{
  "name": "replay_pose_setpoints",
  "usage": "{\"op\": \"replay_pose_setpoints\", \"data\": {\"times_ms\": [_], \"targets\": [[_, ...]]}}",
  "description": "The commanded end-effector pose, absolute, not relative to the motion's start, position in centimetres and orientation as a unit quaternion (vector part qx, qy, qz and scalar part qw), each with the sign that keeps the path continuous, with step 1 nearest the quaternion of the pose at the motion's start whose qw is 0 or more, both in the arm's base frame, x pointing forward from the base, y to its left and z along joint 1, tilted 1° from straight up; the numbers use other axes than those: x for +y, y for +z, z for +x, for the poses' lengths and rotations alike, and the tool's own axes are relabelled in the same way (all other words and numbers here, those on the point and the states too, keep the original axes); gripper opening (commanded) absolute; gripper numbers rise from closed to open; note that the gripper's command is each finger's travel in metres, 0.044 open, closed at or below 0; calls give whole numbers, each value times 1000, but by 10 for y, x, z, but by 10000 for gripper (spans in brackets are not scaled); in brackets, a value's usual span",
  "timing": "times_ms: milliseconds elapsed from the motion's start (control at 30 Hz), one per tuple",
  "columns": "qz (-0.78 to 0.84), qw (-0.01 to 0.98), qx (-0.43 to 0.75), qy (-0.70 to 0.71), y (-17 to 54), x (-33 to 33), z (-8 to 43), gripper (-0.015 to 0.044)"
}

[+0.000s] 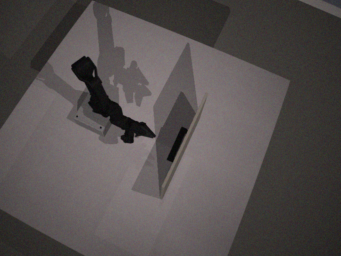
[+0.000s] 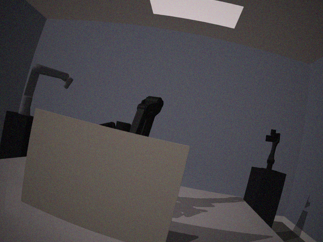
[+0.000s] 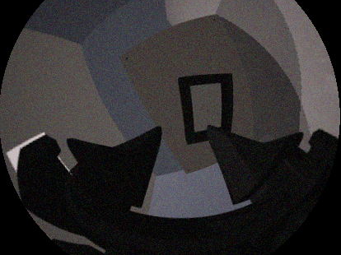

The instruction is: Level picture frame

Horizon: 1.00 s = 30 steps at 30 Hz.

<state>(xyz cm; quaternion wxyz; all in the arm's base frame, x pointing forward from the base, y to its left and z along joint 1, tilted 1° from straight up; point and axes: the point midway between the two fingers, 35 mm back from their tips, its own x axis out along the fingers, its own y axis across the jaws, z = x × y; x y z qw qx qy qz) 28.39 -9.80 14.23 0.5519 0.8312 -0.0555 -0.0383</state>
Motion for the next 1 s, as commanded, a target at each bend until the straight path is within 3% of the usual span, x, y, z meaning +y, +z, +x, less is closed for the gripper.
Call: {"op": "replay_pose_setpoints", "data": {"times_ms": [0, 667, 967], "targets": [[830, 553, -53, -38, 152, -100, 271, 260], [836, 545, -49, -42, 165, -83, 196, 260], [835, 546, -51, -43, 163, -80, 192, 260]]}}
